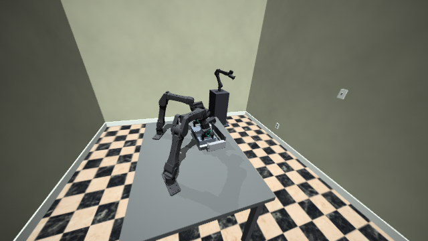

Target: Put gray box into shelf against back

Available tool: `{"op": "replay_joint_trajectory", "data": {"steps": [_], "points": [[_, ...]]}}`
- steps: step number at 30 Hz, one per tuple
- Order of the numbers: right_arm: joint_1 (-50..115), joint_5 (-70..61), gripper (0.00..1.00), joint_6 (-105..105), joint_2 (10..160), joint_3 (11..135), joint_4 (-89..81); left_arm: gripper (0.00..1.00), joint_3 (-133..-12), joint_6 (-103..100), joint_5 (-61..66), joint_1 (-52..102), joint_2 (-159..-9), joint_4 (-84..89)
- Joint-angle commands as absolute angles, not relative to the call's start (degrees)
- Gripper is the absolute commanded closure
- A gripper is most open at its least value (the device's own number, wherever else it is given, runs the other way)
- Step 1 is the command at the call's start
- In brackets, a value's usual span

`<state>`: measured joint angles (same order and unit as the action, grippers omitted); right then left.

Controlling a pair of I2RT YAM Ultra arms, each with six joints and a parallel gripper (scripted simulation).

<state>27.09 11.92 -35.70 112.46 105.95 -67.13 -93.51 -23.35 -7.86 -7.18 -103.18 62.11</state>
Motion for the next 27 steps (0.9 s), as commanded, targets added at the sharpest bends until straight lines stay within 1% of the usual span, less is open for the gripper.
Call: {"op": "replay_joint_trajectory", "data": {"steps": [1, 9, 13, 15, 27], "points": [[25.6, 13.1, 0.85, -34.9, 111.1, 110.7, -64.9, 0.85, -97.9, -22.8, -10.0, -8.3, -102.3, 58.7], [24.3, 12.5, 0.85, -33.6, 114.5, 115.1, -67.8, 0.85, -102.0, -21.8, -9.5, -9.2, -105.6, 59.8], [24.2, 12.6, 0.85, -33.8, 113.8, 115.6, -66.1, 0.85, -102.5, -22.3, -9.5, -9.3, -105.0, 59.7], [23.6, 12.3, 0.85, -33.2, 116.7, 117.3, -67.6, 0.85, -104.0, -21.6, -9.3, -9.8, -108.0, 60.4], [22.1, 11.6, 0.85, -31.3, 120.7, 124.9, -70.1, 0.85, -110.9, -20.4, -8.8, -10.9, -111.7, 62.1]]}}
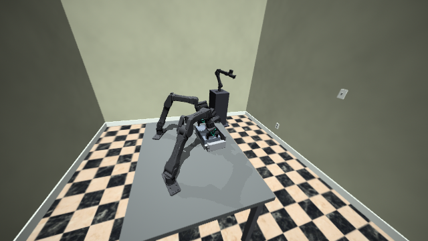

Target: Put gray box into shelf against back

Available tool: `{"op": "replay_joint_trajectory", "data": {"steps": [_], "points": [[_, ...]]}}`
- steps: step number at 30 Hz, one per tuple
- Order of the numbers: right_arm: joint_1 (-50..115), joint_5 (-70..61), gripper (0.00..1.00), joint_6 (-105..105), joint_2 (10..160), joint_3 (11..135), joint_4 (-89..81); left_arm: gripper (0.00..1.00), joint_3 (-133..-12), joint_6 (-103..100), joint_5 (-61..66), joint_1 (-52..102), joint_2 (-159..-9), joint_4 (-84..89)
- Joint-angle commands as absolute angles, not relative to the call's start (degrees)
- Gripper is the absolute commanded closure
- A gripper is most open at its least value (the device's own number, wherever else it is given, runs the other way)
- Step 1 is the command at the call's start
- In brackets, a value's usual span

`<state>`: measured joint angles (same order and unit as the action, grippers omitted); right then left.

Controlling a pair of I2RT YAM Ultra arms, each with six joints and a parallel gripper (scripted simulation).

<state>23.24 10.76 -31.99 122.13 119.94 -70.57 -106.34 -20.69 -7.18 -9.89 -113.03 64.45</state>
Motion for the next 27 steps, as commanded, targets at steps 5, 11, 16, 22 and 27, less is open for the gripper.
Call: {"op": "replay_joint_trajectory", "data": {"steps": [5, 11, 16, 22, 27], "points": [[21.5, 11.5, 0.85, -31.1, 122.5, 126.9, -70.4, 0.85, -112.6, -20.2, -8.7, -11.3, -113.7, 62.6], [21.0, 11.1, 0.85, -30.2, 125.1, 131.1, -72.2, 0.85, -116.1, -19.6, -8.5, -11.6, -115.8, 63.2], [20.4, 10.9, 0.85, -29.6, 127.1, 135.3, -73.9, 0.85, -119.4, -19.5, -8.3, -12.0, -117.3, 64.6], [19.9, 10.8, 0.85, -29.5, 129.1, 138.1, -74.6, 0.85, -121.7, -19.1, -8.2, -12.4, -119.6, 65.8], [19.8, 10.8, 0.85, -29.9, 128.5, 139.8, -75.4, 0.85, -122.6, -19.0, -8.1, -12.3, -117.6, 65.3]]}}
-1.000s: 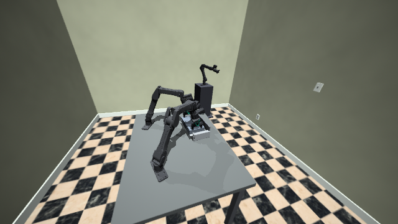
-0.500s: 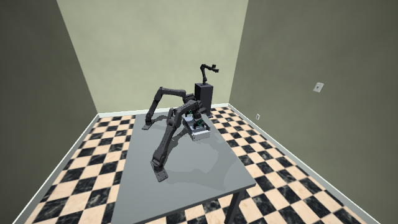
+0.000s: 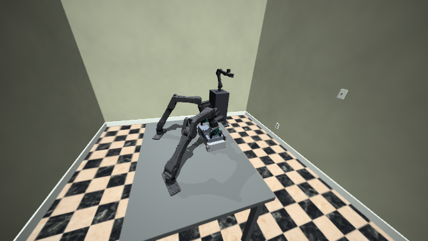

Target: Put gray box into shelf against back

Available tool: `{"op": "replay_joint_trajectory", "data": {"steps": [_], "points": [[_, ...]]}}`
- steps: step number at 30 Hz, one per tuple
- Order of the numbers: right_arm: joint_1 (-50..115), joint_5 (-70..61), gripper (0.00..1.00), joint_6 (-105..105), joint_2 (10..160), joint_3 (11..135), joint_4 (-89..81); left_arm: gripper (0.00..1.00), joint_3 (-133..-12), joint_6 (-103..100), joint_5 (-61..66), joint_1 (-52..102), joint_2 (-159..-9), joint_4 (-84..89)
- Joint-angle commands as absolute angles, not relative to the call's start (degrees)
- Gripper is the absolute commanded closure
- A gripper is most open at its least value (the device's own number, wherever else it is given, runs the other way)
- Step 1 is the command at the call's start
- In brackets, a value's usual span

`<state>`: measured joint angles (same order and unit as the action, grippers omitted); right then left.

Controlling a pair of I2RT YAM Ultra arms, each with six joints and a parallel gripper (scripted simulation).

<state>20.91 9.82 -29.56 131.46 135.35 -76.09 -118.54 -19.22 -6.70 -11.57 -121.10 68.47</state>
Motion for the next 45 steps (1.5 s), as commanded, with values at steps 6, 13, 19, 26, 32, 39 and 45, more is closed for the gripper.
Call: {"op": "replay_joint_trajectory", "data": {"steps": [6, 13, 19, 26, 32, 39, 45], "points": [[19.7, 11.1, 0.85, -29.6, 126.8, 139.5, -73.1, 0.85, -123.0, -19.6, -8.1, -12.4, -117.2, 64.9], [19.7, 11.1, 0.85, -29.3, 128.4, 140.1, -73.5, 0.85, -123.3, -19.4, -8.1, -12.4, -119.2, 65.0], [19.7, 11.1, 0.85, -29.3, 127.9, 139.9, -73.6, 0.85, -123.0, -19.6, -8.1, -12.4, -117.7, 65.8], [19.7, 11.2, 0.85, -29.4, 126.9, 139.3, -73.3, 0.85, -122.7, -19.4, -8.1, -12.4, -117.6, 65.2], [19.7, 11.3, 0.85, -29.6, 126.8, 138.8, -72.8, 0.85, -122.1, -19.4, -8.0, -12.4, -117.4, 64.4], [19.8, 11.6, 0.85, -29.7, 126.8, 137.9, -72.1, 0.85, -119.7, -19.3, -7.7, -12.5, -117.7, 63.3], [20.5, 11.4, 0.85, -30.0, 127.6, 137.3, -72.0, 0.85, -120.0, -18.8, -7.8, -12.4, -117.9, 63.2]]}}
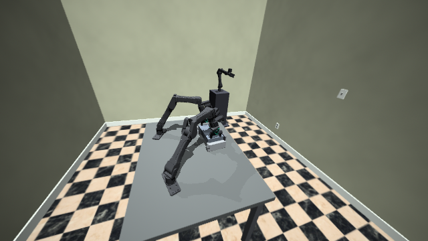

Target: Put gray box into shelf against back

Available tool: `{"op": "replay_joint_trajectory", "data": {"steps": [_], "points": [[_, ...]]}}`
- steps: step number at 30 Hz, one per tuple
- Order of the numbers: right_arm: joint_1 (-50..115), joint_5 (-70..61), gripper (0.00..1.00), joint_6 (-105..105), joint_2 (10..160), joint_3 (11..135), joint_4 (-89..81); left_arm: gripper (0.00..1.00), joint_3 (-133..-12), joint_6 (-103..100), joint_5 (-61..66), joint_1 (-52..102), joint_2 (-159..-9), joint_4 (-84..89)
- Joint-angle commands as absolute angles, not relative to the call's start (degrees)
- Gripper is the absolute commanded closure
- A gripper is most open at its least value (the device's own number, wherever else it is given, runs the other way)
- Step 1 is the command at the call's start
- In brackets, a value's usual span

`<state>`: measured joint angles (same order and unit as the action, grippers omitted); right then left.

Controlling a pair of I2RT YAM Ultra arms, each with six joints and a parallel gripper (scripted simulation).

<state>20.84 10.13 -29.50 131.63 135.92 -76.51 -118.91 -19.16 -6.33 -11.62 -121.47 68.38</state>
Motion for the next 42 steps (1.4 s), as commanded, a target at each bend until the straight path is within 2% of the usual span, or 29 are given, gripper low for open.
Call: {"op": "replay_joint_trajectory", "data": {"steps": [1, 8, 17, 29, 38, 42], "points": [[19.8, 11.5, 0.00, -30.0, 126.6, 137.3, -72.0, 0.00, -120.2, -18.9, -7.8, -12.5, -117.1, 63.2], [20.5, 11.4, 0.00, -29.6, 131.2, 138.1, -72.8, 0.00, -120.4, -18.8, -7.7, -11.6, -120.0, 63.4], [20.7, 11.4, 0.00, -29.6, 129.6, 138.2, -73.2, 0.00, -120.5, -18.8, -7.7, -11.9, -120.0, 63.0], [22.5, 11.9, 0.00, -30.8, 130.7, 148.0, -85.4, 0.00, -127.1, -20.1, -8.1, -10.8, -116.2, 74.2], [23.2, 12.2, 0.00, -31.3, 130.8, 153.8, -87.6, 0.00, -130.9, -20.5, -8.3, -10.4, -115.5, 79.2], [21.6, 12.0, 0.00, -31.2, 131.9, 155.3, -87.9, 0.00, -130.5, -20.3, -8.2, -11.3, -115.6, 76.4]]}}
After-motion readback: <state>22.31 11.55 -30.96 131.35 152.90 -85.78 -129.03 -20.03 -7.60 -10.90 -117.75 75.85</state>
